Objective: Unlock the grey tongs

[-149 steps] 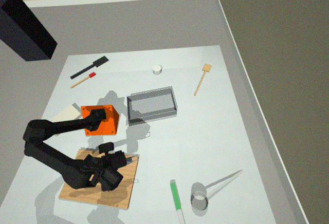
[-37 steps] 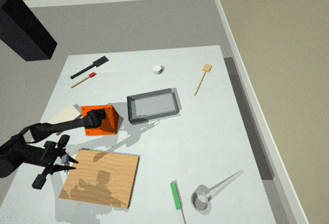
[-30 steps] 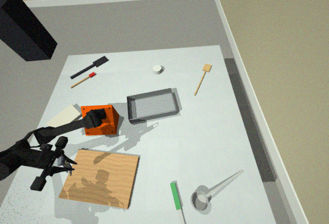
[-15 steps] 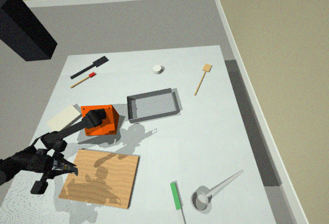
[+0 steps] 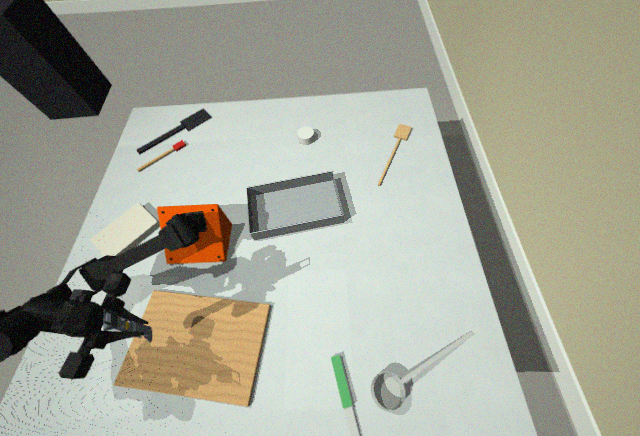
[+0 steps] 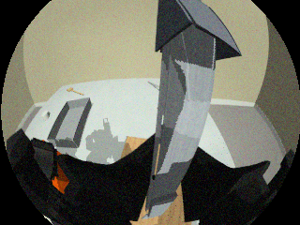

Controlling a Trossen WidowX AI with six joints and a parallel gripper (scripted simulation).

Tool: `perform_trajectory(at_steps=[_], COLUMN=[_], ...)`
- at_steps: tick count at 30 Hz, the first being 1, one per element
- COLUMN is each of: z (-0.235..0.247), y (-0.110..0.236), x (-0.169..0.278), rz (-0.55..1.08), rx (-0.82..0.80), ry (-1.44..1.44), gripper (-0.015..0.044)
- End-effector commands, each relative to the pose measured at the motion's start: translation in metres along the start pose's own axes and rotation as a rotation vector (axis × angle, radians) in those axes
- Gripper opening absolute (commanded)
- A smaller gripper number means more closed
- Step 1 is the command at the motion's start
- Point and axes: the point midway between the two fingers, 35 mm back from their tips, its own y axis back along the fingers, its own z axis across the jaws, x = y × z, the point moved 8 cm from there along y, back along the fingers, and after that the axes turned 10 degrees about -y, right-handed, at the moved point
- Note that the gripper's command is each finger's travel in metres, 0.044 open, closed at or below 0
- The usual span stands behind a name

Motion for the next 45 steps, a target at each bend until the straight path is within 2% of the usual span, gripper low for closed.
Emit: perform_trajectory(at_steps=[1,21,45], z=[0.0,0.005,0.03], y=[0.0,0.0,-0.014], x=[0.0,-0.006,-0.042], rz=[-0.001,0.039,0.317], rx=[0.002,0.022,0.141], ry=[-0.006,0.007,0.111], gripper=[-0.015,-0.015,-0.015])
